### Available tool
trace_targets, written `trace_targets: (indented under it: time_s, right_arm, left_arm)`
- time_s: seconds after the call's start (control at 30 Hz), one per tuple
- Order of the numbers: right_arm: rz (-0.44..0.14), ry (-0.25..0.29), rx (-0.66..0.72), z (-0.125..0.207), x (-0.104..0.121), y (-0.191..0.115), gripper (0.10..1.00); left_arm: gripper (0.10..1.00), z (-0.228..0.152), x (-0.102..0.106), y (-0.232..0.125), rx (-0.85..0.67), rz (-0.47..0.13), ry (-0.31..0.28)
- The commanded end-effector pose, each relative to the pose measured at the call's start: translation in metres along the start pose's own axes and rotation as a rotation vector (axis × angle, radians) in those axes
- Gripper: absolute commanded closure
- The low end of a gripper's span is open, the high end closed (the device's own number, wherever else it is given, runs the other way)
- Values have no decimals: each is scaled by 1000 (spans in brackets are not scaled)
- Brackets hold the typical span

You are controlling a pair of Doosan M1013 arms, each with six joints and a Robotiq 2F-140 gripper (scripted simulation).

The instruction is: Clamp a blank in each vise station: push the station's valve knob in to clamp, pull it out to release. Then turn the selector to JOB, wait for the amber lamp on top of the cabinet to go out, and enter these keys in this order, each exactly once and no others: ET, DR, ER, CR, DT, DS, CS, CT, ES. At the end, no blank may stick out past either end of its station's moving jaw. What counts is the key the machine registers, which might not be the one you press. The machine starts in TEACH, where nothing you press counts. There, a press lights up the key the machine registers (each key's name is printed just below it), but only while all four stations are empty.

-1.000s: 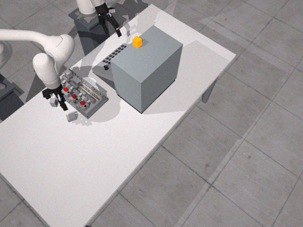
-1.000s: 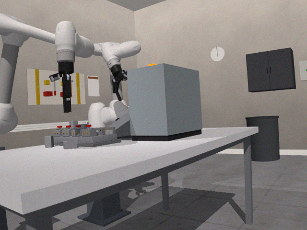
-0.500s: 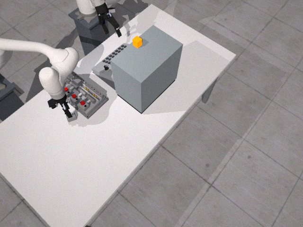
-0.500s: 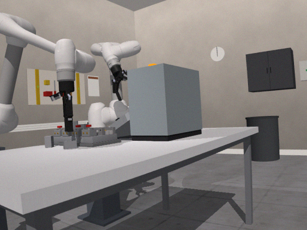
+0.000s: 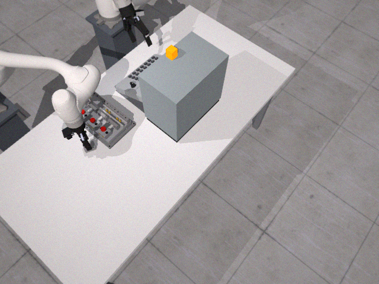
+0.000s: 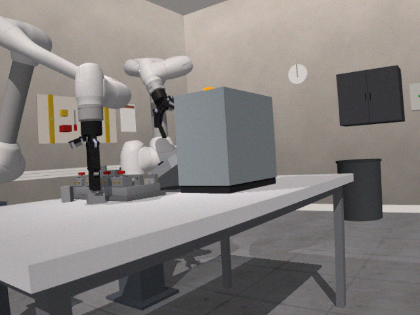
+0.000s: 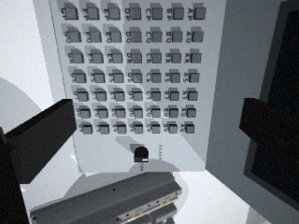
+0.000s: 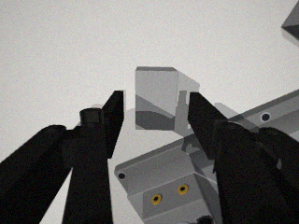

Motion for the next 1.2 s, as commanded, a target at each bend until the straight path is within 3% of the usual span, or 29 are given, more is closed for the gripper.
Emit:
trace_targets:
  time_s: [0.0,0.73,0.77,1.17]
  right_arm:
    - [-2,1,0,0,-1,0,638]
    - [-2,1,0,0,20,0,638]
    - [-2,1,0,0,20,0,999]
    - [-2,1,0,0,17,0,999]
  left_arm:
    - [98,0,0,0,0,0,-1]
    - [98,0,0,0,0,0,-1]
    - [98,0,0,0,0,0,-1]
    - [98,0,0,0,0,0,-1]
Point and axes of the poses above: on each arm, the point where the finger pads meet when closed, its own x axis out along the fingers, its own z axis across the jaws, y = z × x, the point moved 10 cm from there along -x, back along the fingers
